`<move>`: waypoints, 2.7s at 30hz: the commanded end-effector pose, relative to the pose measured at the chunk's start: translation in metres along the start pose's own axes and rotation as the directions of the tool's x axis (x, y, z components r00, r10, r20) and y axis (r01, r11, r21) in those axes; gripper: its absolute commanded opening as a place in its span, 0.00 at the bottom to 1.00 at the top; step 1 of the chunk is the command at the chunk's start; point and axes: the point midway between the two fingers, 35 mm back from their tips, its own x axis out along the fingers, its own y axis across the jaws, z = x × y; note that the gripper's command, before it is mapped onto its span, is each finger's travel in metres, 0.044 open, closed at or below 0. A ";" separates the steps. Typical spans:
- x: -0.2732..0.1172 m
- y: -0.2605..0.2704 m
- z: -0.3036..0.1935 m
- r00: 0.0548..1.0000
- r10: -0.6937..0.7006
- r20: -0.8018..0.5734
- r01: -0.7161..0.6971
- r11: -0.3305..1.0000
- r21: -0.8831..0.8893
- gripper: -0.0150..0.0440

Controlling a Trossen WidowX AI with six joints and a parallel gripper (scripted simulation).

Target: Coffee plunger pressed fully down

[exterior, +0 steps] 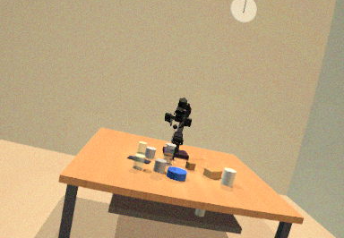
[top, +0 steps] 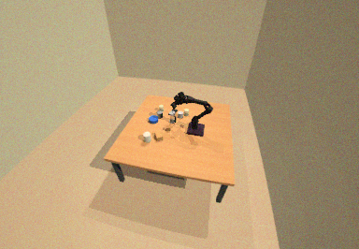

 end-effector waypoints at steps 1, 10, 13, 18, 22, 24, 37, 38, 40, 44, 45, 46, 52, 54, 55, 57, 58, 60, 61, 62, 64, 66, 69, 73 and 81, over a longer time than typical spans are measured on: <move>0.001 0.000 0.000 1.000 0.003 -0.001 -0.003 1.000 -0.004 0.56; 0.001 0.000 0.000 1.000 0.003 -0.001 -0.003 1.000 -0.004 0.46; 0.001 0.000 -0.001 1.000 0.003 -0.001 -0.003 1.000 -0.004 0.46; 0.004 0.000 -0.005 1.000 0.003 0.000 -0.003 1.000 -0.004 0.46; 0.009 0.000 -0.010 1.000 0.003 0.000 -0.003 1.000 -0.004 0.46; 0.011 0.000 -0.012 1.000 0.003 0.000 -0.003 1.000 -0.004 0.46; 0.024 0.000 -0.029 1.000 0.003 0.000 -0.003 1.000 -0.004 0.46; 0.025 0.000 -0.030 1.000 0.003 0.000 -0.003 1.000 -0.004 0.46; 0.027 0.000 -0.033 1.000 0.003 0.000 -0.003 1.000 -0.004 0.46; 0.031 0.000 -0.038 1.000 0.003 0.000 -0.003 1.000 -0.004 0.46; 0.032 0.000 -0.040 1.000 0.003 0.000 -0.003 1.000 -0.004 0.46; 0.033 0.000 -0.041 1.000 0.003 0.000 -0.003 1.000 -0.004 0.46; 0.039 0.000 -0.049 1.000 0.003 0.000 -0.003 1.000 -0.004 0.46; 0.041 0.000 -0.052 1.000 0.003 0.000 -0.003 1.000 -0.004 0.46; 0.042 0.000 -0.053 1.000 0.003 0.000 -0.003 1.000 -0.004 0.46; 0.044 0.000 -0.056 1.000 0.003 0.000 -0.003 1.000 -0.004 0.46; 0.045 0.000 -0.057 1.000 0.003 0.000 -0.003 1.000 -0.004 0.46; 0.046 0.000 -0.060 1.000 0.003 0.000 -0.003 1.000 -0.004 0.46; 0.047 0.000 -0.061 1.000 0.003 0.000 -0.003 1.000 -0.004 0.46; 0.048 0.000 -0.062 1.000 0.003 0.000 -0.003 1.000 -0.004 0.46; 0.050 0.000 -0.065 1.000 0.003 0.000 -0.003 1.000 -0.004 0.46; 0.052 0.000 -0.068 1.000 0.003 0.000 -0.003 1.000 -0.004 0.46; 0.055 0.000 -0.072 1.000 0.003 0.001 -0.003 1.000 -0.004 0.46; 0.059 0.000 -0.077 1.000 0.003 0.001 -0.003 1.000 -0.004 0.46; 0.065 0.000 -0.078 1.000 0.003 0.001 -0.003 1.000 -0.004 0.46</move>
